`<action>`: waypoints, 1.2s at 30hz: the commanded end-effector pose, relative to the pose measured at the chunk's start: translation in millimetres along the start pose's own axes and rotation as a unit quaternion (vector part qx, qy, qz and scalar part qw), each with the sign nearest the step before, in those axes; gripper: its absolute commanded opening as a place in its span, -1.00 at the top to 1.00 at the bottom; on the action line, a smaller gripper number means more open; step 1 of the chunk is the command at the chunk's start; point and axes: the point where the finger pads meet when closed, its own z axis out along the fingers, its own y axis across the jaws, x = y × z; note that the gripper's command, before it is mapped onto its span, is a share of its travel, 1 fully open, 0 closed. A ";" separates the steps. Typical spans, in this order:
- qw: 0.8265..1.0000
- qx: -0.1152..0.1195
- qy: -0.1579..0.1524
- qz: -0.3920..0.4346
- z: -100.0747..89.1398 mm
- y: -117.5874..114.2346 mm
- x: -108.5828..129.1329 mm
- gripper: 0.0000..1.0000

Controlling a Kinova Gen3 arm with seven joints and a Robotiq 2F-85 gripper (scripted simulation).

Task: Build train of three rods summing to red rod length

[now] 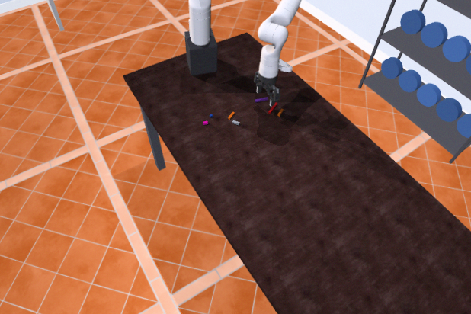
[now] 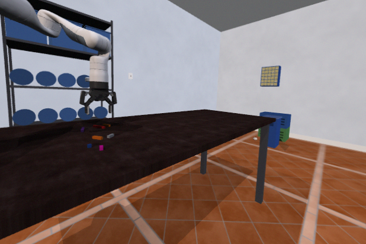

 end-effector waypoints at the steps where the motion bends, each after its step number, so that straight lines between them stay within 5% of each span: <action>1: 1.000 -0.003 -0.001 0.001 1.0 2.8 1.1 -1.00; 22: 0.995 -0.003 -0.002 -0.100 0.9 3.2 0.6 -1.00; 36: 0.962 -0.003 -0.003 -0.274 0.8 3.9 -0.9 -1.00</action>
